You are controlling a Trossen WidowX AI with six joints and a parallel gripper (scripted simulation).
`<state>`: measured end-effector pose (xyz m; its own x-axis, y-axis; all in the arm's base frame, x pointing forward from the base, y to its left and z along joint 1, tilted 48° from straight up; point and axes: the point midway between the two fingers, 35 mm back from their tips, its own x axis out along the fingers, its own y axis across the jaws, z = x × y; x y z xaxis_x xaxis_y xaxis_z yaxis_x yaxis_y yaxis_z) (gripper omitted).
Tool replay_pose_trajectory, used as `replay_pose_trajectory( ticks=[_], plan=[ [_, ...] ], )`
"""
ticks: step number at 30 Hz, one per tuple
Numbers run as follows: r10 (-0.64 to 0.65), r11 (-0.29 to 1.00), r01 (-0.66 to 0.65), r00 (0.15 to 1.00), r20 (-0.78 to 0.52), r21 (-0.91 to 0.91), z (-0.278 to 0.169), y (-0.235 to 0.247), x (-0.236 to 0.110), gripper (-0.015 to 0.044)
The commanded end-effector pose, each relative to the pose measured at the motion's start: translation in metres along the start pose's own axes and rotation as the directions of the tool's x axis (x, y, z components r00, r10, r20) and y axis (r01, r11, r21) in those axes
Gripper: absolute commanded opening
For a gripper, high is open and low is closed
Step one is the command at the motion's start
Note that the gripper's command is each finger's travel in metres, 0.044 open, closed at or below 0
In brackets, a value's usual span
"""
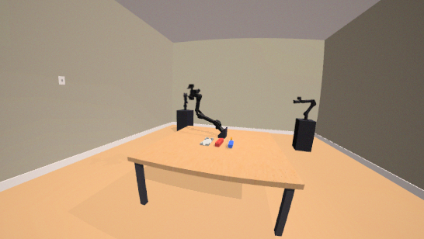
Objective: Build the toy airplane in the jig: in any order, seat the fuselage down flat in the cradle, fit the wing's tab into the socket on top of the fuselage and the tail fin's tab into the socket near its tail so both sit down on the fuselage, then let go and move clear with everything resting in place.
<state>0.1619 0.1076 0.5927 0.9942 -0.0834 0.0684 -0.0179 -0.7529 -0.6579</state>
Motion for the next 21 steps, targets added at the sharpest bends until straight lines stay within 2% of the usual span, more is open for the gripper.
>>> replay_pose_trajectory(
  ticks=[1,3,6,8,11,14,21],
  plan=[
    [0.000,1.000,0.000,1.000,0.000,0.000,0.000,0.000,0.000,0.0426],
    [-0.002,0.999,0.001,1.000,-0.007,-0.038,0.003,-0.003,0.001,0.0440],
    [-0.012,0.971,0.002,0.999,-0.039,-0.237,0.023,-0.017,0.007,0.0440],
    [-0.024,0.901,-0.004,0.998,-0.061,-0.433,0.045,-0.029,0.014,0.0440],
    [-0.044,0.722,-0.020,0.996,-0.075,-0.692,0.082,-0.044,0.029,0.0440],
    [-0.143,0.690,0.051,0.987,-0.067,-0.722,0.090,-0.059,0.024,0.0440],
    [-0.153,0.187,0.046,0.988,0.018,-0.981,0.174,-0.067,0.051,0.0440]
  ],
)
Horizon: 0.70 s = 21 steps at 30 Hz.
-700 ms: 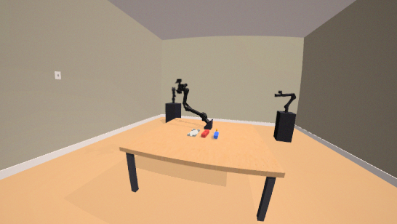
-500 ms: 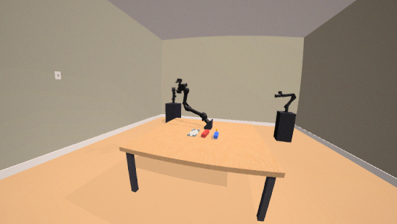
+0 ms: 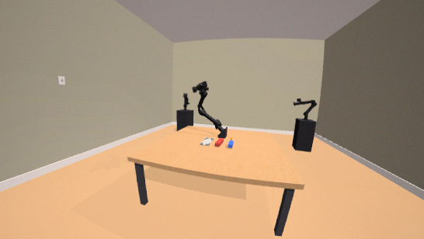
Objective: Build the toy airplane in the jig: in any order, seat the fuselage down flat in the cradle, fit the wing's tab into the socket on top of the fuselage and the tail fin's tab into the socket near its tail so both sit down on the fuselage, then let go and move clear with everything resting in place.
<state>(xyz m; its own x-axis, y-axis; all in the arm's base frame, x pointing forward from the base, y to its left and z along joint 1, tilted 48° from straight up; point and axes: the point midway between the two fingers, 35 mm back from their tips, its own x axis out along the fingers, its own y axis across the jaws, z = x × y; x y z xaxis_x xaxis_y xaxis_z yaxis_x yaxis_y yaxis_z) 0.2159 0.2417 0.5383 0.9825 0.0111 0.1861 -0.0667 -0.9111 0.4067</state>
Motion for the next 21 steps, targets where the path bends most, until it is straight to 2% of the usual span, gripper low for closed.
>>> replay_pose_trajectory(
  ticks=[1,5,10,15,18,21],
  plan=[
    [-0.061,0.954,0.064,0.998,0.021,-0.293,0.026,-0.047,0.014,0.0440],
    [-0.114,0.836,0.136,0.991,0.074,-0.532,0.060,-0.085,0.028,0.0440],
    [-0.160,0.594,0.235,0.972,0.173,-0.769,0.106,-0.122,0.042,0.0440],
    [-0.192,0.147,0.385,0.915,0.356,-0.911,0.183,-0.159,0.056,0.0440],
    [-0.187,-0.141,0.461,0.857,0.481,-0.876,0.235,-0.173,0.059,0.0440],
    [-0.158,-0.413,0.508,0.777,0.609,-0.756,0.288,-0.178,0.058,0.0440]
  ],
)
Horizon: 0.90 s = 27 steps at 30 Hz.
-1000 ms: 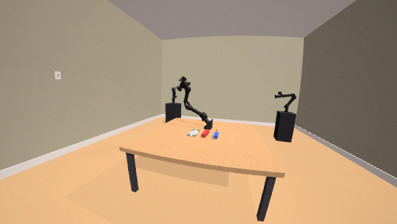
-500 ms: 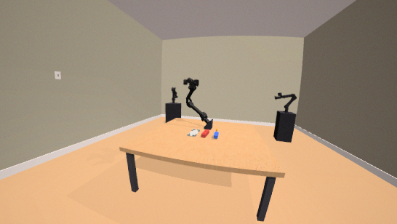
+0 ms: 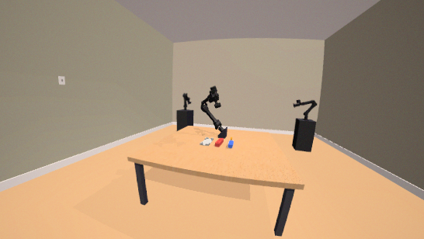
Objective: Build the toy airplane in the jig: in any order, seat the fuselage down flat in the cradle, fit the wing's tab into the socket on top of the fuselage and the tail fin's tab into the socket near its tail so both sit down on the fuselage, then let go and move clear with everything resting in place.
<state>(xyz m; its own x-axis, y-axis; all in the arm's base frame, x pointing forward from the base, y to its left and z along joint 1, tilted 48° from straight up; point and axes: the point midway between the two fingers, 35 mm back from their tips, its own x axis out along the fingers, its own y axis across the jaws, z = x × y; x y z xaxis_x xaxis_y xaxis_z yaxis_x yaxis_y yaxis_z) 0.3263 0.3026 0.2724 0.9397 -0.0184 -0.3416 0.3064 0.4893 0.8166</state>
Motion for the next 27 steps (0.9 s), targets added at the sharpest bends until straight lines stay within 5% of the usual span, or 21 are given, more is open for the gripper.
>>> replay_pose_trajectory(
  ticks=[1,9,17,27],
  plan=[
    [-0.211,0.917,0.201,0.978,0.010,-0.345,-0.010,-0.066,0.033,0.0440],
    [-0.622,0.381,0.436,0.773,0.124,-0.815,0.005,-0.198,0.059,0.0440],
    [-0.879,-0.230,0.249,0.361,0.310,-0.941,0.047,-0.302,0.031,0.0440],
    [-0.889,-0.266,0.217,0.322,0.326,-0.939,0.051,-0.308,0.027,0.0440]
  ],
)
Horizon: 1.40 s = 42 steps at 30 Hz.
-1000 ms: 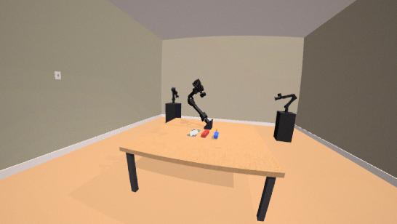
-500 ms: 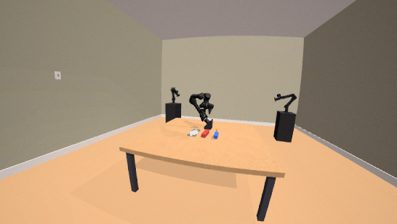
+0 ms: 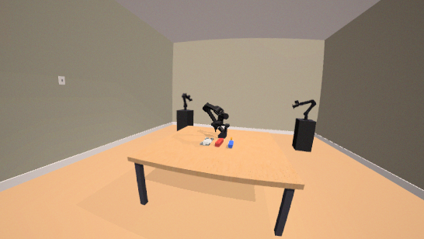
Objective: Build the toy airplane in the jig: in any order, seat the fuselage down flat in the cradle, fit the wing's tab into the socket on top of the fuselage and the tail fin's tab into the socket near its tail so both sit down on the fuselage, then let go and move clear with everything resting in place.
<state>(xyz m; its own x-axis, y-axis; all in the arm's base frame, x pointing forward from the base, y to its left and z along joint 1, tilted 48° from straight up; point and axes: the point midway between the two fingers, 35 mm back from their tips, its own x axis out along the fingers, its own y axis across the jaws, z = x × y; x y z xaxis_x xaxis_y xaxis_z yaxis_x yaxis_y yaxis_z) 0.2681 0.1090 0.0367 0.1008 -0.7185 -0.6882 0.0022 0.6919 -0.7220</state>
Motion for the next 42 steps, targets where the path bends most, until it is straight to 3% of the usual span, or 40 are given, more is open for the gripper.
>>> replay_pose_trajectory(
  ticks=[1,4,8,42],
  plan=[
    [-0.007,1.000,0.007,1.000,-0.021,-0.024,-0.003,-0.001,0.003,0.0440],
    [-0.007,1.000,0.006,1.000,-0.020,-0.024,-0.003,0.000,0.011,0.0440],
    [-0.009,1.000,0.008,1.000,-0.020,-0.023,-0.004,-0.001,0.054,0.0440],
    [-0.010,1.000,0.010,1.000,-0.019,-0.023,-0.005,-0.002,0.107,0.0440]
  ],
)
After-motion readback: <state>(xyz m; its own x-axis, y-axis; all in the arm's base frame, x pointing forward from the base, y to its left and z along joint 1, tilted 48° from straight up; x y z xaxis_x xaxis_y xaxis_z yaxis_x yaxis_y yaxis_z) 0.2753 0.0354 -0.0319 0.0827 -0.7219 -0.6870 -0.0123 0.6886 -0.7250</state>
